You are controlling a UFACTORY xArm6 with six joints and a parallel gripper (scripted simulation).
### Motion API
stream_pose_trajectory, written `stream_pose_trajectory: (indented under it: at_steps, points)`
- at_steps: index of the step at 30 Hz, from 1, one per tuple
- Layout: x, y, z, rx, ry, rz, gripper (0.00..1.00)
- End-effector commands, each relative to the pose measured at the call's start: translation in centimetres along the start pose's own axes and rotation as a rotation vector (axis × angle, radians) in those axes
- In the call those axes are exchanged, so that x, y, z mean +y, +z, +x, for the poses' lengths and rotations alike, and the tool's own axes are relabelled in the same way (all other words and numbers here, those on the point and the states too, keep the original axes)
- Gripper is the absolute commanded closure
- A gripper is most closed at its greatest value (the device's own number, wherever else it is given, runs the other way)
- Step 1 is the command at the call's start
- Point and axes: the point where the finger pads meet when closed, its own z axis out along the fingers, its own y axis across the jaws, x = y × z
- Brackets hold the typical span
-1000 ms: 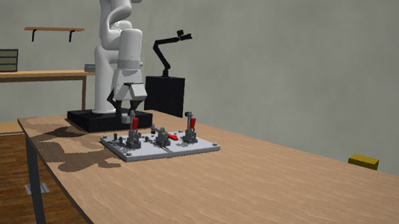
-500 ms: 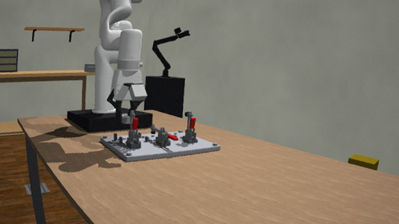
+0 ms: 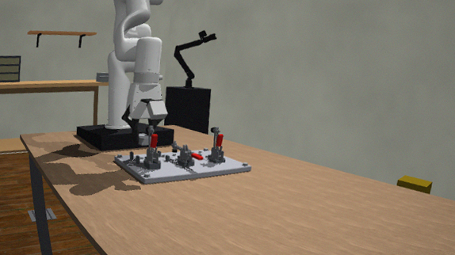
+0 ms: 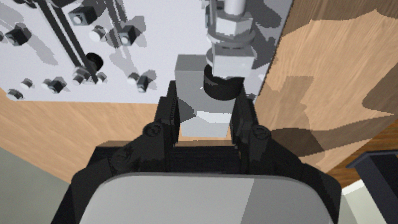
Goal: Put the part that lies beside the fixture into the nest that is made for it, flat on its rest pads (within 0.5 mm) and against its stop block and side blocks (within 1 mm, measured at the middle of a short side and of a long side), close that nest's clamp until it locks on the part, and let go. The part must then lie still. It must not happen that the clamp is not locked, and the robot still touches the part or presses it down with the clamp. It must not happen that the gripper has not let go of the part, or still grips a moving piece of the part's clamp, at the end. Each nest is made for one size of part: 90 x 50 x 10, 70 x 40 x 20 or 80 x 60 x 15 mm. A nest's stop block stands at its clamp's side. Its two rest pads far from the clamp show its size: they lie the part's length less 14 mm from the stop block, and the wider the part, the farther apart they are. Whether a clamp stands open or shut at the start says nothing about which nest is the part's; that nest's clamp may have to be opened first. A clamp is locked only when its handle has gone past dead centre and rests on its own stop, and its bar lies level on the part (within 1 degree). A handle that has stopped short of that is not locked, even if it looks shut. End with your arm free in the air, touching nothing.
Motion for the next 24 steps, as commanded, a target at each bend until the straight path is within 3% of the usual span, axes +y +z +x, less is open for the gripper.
stream_pose_trajectory:
  at_steps: [1, 24]
  points:
    - [0.0, 0.5, 0.2, 0.004, 0.0, -0.001, 1.0]
    - [0.1, 3.3, 0.5, 0.004, 0.0, -0.001, 1.0]
